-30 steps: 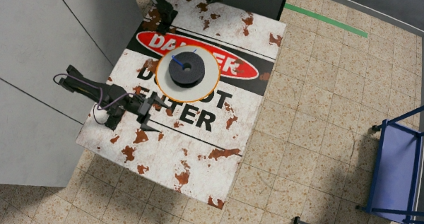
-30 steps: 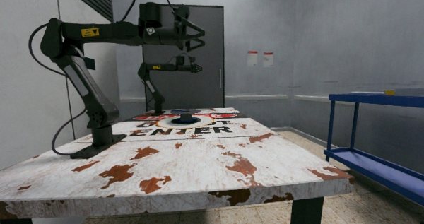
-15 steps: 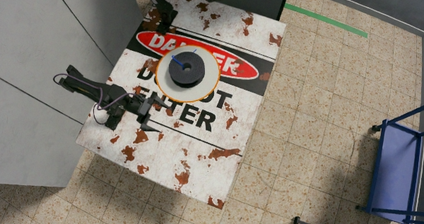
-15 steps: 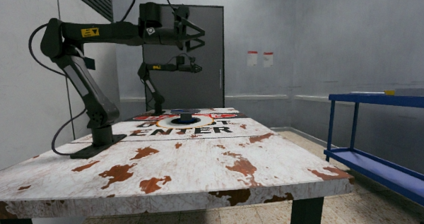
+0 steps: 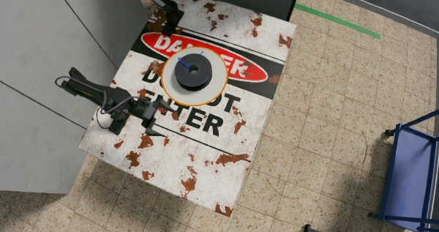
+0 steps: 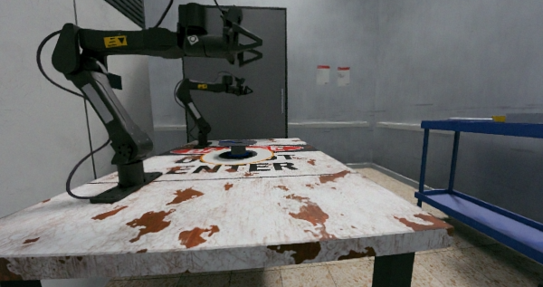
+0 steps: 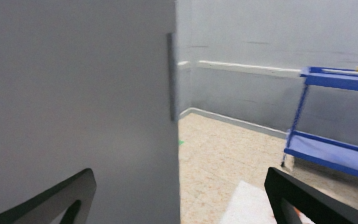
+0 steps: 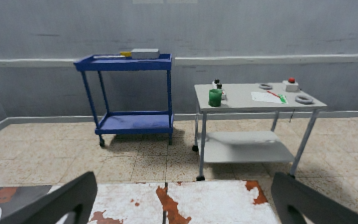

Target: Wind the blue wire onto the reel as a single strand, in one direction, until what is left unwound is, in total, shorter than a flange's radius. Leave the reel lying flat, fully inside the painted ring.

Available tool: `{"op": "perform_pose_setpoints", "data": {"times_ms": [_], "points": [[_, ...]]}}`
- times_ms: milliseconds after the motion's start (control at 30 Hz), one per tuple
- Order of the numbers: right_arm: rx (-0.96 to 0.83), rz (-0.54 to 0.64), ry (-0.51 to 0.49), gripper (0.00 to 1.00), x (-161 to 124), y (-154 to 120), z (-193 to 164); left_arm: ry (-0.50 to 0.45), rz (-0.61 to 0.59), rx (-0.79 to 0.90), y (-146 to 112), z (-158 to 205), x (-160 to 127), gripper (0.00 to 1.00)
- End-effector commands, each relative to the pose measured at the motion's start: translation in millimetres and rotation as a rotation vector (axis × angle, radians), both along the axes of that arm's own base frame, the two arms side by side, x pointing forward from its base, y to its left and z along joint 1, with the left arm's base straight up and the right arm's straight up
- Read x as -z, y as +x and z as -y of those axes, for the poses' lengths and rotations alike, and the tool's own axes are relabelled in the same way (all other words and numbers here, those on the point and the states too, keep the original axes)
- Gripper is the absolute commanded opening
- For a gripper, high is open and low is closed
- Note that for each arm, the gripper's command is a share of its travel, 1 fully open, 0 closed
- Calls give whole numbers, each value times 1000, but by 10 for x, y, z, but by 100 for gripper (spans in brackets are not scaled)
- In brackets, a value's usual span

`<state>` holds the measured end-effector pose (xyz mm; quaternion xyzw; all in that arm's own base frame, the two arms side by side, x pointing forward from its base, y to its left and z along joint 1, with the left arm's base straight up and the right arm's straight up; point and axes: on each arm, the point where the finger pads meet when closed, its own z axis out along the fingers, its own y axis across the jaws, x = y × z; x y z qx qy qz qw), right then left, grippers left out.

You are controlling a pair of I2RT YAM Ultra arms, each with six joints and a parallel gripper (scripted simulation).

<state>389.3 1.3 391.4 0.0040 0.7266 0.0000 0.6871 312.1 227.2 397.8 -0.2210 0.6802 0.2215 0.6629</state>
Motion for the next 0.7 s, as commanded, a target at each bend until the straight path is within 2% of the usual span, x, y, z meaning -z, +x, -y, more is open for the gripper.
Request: {"op": "perform_pose_setpoints", "data": {"times_ms": [0,167,367,400,467,567,667], "points": [[-6,56,-6,100,-159,-78,3,9,23,-155,-447,-451,-94,100],[-6,56,-6,100,-159,-78,3,12,22,-428,-1280,-1071,-94,100],[-6,56,-6,100,-159,-78,3,15,20,-664,-2112,-1408,-94,100],[-6,56,-6,100,-159,-78,3,15,20,-690,-2208,-1433,-94,100],[-6,56,-6,100,-159,-78,3,15,20,-690,-2208,-1433,-94,100],[-6,56,-6,100,-159,-78,3,15,20,-744,-2411,-1478,-94,100],[-6,56,-6,100,-159,-78,3,16,20,-768,-2499,-1493,-94,100]]}}
